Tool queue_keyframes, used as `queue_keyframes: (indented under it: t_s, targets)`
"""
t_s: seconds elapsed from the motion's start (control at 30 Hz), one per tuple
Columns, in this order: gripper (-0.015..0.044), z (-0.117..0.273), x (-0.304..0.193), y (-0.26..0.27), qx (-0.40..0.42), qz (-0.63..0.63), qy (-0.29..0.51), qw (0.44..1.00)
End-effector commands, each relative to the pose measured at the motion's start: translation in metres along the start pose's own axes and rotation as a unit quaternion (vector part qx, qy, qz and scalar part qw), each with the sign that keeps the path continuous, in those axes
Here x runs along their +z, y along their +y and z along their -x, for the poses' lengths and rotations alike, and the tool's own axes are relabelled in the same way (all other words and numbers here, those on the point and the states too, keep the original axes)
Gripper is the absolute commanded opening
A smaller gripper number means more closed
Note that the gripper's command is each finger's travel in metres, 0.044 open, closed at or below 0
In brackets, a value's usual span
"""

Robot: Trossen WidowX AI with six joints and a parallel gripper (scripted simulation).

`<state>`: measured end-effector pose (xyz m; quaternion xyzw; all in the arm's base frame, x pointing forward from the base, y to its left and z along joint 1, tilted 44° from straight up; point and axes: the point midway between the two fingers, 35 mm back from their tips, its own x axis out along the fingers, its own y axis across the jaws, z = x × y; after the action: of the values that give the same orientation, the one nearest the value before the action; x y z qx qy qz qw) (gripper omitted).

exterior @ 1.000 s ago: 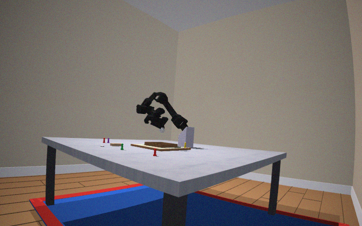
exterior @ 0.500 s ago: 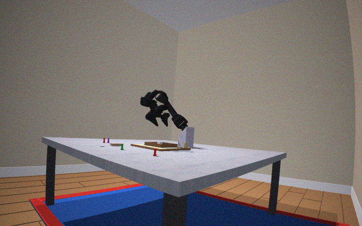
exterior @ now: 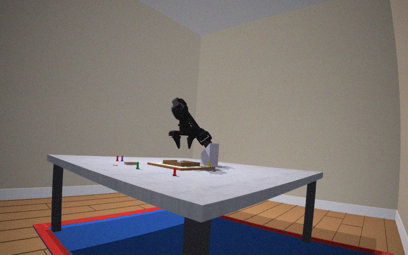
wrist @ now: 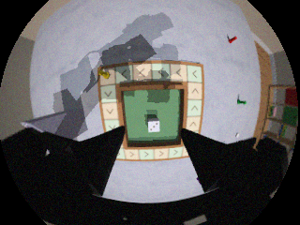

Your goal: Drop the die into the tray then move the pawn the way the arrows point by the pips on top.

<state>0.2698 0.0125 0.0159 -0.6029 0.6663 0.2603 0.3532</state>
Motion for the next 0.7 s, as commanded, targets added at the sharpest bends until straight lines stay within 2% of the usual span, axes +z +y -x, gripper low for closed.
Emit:
queue_keyframes:
  t_s: [0.0,0.1,0.27,0.43,0.67]
  targets:
    - [0.0282,-0.006,0.021,0.016,0.004,-0.11,0.002,0.994]
    - [0.0204,-0.01,0.038,0.03,0.002,-0.224,0.004,0.975]
    - [0.02,-0.018,0.061,0.054,-0.004,-0.407,0.009,0.913]
    - [0.02,-0.027,0.078,0.08,-0.015,-0.576,0.013,0.817]
    - [0.02,-0.037,0.09,0.105,-0.028,-0.7,0.015,0.713]
